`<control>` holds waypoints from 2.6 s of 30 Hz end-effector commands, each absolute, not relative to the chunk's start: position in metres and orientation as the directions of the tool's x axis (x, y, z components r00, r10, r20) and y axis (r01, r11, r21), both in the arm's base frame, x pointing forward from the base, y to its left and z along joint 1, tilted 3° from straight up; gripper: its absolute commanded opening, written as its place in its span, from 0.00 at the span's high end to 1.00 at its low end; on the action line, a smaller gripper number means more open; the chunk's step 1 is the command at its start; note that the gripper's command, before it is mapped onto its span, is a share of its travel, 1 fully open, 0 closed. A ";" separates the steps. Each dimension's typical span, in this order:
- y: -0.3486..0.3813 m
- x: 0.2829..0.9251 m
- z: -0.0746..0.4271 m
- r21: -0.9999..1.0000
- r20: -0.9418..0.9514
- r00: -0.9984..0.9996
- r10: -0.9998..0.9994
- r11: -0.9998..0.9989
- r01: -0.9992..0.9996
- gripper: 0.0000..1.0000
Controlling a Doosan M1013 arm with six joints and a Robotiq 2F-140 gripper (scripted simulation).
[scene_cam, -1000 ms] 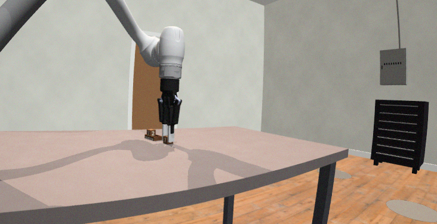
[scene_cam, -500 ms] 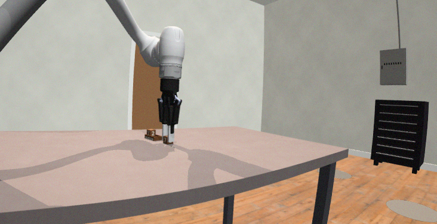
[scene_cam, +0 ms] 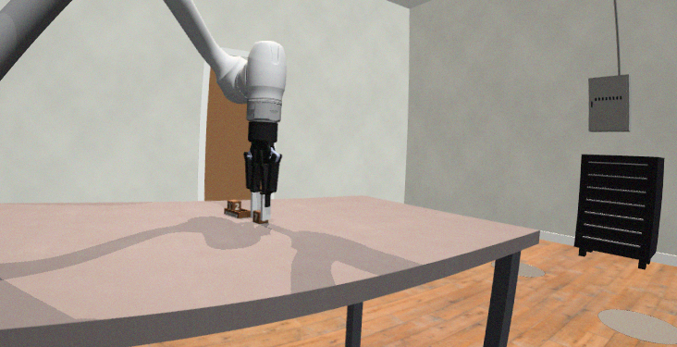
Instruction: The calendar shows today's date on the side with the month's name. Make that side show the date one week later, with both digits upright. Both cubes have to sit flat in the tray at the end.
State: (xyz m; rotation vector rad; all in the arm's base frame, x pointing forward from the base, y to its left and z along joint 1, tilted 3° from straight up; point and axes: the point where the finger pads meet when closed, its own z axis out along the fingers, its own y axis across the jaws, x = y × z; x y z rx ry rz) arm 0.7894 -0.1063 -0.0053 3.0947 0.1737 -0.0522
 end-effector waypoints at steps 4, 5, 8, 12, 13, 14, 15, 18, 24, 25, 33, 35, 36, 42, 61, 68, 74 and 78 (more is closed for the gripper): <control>-0.106 0.789 -0.005 0.040 -0.036 0.993 0.111 -0.993 0.113 0.67; -0.106 0.789 -0.005 0.040 -0.036 0.993 0.111 -0.993 0.113 0.65; -0.106 0.789 -0.005 0.040 -0.036 0.993 0.111 -0.993 0.113 0.65; -0.106 0.789 -0.005 0.040 -0.036 0.993 0.111 -0.993 0.113 0.65; -0.106 0.789 -0.005 0.040 -0.036 0.993 0.111 -0.993 0.113 0.65; -0.106 0.789 -0.005 0.040 -0.036 0.993 0.111 -0.993 0.113 0.65; -0.106 0.789 -0.005 0.040 -0.036 0.993 0.111 -0.993 0.113 0.65; -0.106 0.789 -0.004 0.040 -0.036 0.993 0.111 -0.993 0.113 0.65; -0.106 0.790 0.009 0.040 -0.036 0.993 0.111 -0.993 0.113 0.65; -0.105 0.790 0.013 0.040 -0.036 0.993 0.111 -0.993 0.113 0.65; -0.104 0.791 0.055 0.040 -0.036 0.993 0.111 -0.993 0.113 0.65; -0.104 0.791 0.055 0.040 -0.036 0.993 0.111 -0.993 0.113 0.65; -0.103 0.791 0.060 0.040 -0.036 0.993 0.111 -0.993 0.113 0.65; -0.102 0.792 0.081 0.040 -0.036 0.993 0.111 -0.993 0.113 0.65; -0.102 0.792 0.085 0.040 -0.036 0.993 0.111 -0.993 0.113 0.00; -0.102 0.792 0.085 0.040 -0.036 0.993 0.111 -0.993 0.113 0.00; -0.102 0.792 0.084 0.042 -0.033 0.998 0.046 -0.998 0.047 0.00; -0.102 0.792 0.083 0.048 -0.024 0.987 -0.161 -0.986 -0.159 0.00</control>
